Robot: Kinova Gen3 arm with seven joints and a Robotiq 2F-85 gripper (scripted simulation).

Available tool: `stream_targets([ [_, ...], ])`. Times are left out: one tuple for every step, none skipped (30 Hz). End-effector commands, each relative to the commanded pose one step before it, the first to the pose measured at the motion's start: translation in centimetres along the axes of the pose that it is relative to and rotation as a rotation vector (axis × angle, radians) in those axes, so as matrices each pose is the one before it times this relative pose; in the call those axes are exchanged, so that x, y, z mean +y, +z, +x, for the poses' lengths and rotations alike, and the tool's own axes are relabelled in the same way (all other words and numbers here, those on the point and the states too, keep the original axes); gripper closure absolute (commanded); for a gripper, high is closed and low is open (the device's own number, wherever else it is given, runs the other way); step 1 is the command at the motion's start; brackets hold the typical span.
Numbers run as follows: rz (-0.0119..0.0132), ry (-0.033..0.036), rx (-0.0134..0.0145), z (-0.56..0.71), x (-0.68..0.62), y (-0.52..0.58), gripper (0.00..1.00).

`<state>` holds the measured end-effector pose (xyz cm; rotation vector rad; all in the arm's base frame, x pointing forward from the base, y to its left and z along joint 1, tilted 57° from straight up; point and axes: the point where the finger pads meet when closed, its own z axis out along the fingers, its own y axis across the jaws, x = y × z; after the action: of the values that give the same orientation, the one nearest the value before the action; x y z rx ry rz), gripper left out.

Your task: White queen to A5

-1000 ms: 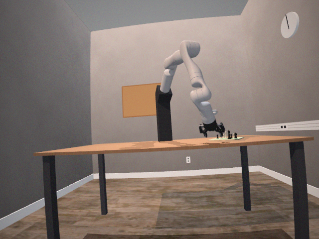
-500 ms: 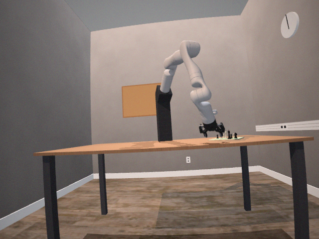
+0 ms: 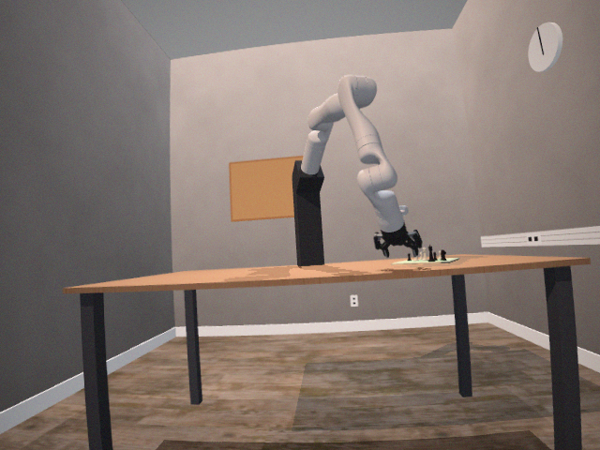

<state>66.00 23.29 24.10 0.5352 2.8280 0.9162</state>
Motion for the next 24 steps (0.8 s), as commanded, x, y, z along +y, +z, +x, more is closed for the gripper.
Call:
stream_targets([
  [-0.00459,-0.00876,-0.00297,0.817,0.2,-1.277,0.0],
  [0.00004,-0.00005,0.0,0.384,-0.012,-0.37,0.0],
  [0.00005,-0.00006,0.0,0.429,-0.013,-0.413,0.0],
  [0.00006,-0.00006,0.0,0.465,-0.014,-0.448,0.0],
  [0.00006,-0.00006,0.0,0.492,-0.015,-0.474,0.0],
  [0.00006,-0.00006,0.0,0.505,-0.015,-0.487,0.0],
  [0.00007,-0.00005,0.0,0.504,-0.016,-0.486,0.0],
  [0.00005,-0.00005,0.0,0.49,-0.015,-0.473,0.0],
  [0.00006,-0.00004,0.0,0.46,-0.014,-0.443,0.0],
  [0.00005,-0.00004,-0.00001,0.415,-0.013,-0.4,0.0],
  [0.00005,-0.00003,0.0,0.358,-0.011,-0.346,0.0],
  [0.00004,-0.00002,0.0,0.292,-0.009,-0.282,0.0],
  [0.0,0.0,0.0,0.0,0.0,0.0,0.0],
  [0.0,0.0,0.0,0.0,0.0,0.0,0.0],
  [0.00003,-0.00002,0.0,0.22,-0.007,-0.212,0.0],
  [0.00002,-0.00001,0.0,0.149,-0.005,-0.144,0.0],
  [0.00001,-0.00001,0.0,0.084,-0.003,-0.081,0.0],
  [0.00001,0.0,0.0,0.034,-0.001,-0.032,0.0],
  [-0.00026,-0.00018,-0.00037,-0.011,0.017,-0.016,0.0],
  [-0.00157,-0.00067,-0.00185,-0.124,0.089,-0.028,0.0],
  [0.00007,0.00101,0.00093,-0.061,-0.04,0.103,0.0],
  [0.00038,0.00069,0.0009,-0.006,-0.041,0.061,0.0],
  [0.0,0.0,0.0,0.0,0.0,0.0,0.0],
  [0.0,0.0,0.0,0.0,0.0,0.0,0.0],
])
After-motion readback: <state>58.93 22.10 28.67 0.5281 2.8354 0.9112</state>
